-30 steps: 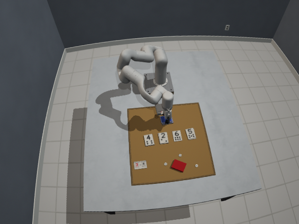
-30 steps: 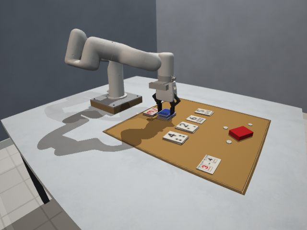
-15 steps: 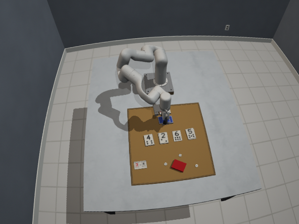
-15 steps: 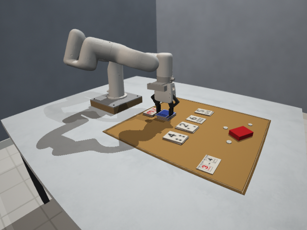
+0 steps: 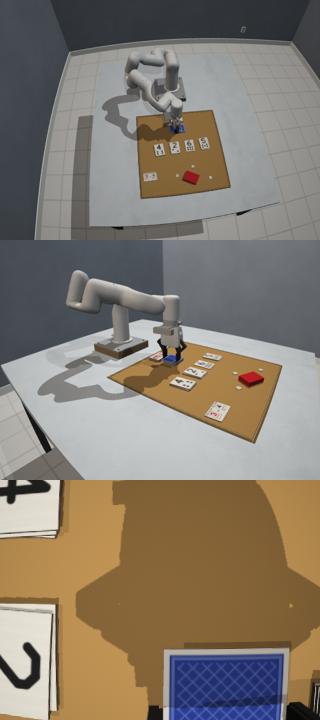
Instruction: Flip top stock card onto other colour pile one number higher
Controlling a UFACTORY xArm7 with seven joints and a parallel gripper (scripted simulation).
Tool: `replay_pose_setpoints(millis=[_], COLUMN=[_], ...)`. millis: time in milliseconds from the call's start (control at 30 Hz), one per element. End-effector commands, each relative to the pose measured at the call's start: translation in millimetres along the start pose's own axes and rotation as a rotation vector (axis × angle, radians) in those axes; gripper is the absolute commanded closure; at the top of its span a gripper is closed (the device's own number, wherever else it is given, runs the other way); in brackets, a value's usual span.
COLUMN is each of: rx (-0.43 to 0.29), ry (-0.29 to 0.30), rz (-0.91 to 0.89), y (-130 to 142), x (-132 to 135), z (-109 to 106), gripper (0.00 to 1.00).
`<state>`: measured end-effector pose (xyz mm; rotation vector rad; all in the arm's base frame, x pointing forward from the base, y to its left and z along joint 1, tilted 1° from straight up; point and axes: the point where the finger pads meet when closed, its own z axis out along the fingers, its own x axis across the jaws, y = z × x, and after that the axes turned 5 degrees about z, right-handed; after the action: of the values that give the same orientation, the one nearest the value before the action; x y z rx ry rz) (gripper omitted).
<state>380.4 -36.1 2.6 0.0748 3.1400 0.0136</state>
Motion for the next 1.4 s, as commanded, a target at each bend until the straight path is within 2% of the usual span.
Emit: replay_pose_setpoints(millis=[0, 1367], rx=[0.0, 0.0], ry=[-0.003, -0.003], rz=[0.0, 0.0], y=[0, 0], x=[-1, -1], z=[-1, 9], gripper=[0.26, 0.26])
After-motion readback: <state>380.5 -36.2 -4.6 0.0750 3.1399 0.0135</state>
